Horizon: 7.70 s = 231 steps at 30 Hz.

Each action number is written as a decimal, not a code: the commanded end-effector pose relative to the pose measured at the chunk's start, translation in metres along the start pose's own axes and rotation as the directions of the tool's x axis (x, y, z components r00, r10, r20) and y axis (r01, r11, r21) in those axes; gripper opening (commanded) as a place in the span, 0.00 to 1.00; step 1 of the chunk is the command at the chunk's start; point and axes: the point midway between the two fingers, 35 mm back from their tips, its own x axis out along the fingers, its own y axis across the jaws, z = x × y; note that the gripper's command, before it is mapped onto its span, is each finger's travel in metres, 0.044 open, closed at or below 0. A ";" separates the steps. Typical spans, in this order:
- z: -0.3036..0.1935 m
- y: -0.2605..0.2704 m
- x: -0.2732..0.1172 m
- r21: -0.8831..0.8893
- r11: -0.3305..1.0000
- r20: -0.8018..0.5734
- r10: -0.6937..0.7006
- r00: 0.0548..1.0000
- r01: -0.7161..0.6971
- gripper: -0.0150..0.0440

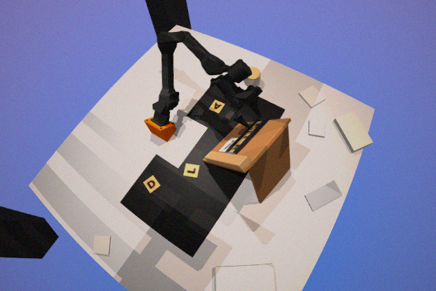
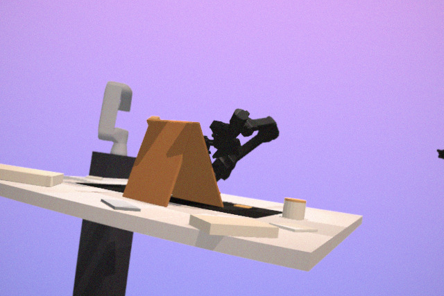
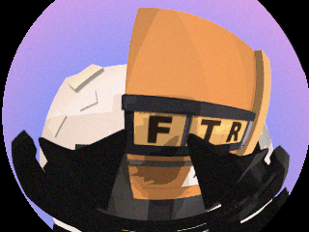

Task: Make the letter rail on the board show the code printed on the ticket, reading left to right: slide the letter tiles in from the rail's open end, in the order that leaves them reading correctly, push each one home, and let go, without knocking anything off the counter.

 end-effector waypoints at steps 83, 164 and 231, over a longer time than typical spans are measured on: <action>0.021 0.033 -0.009 -0.011 1.000 -0.638 -0.004 0.770 -0.003 0.25; 0.022 0.030 0.020 -0.009 1.000 -0.641 -0.002 0.768 -0.005 0.25; 0.047 -0.016 -0.057 0.017 0.999 -0.440 0.032 0.897 -0.027 0.61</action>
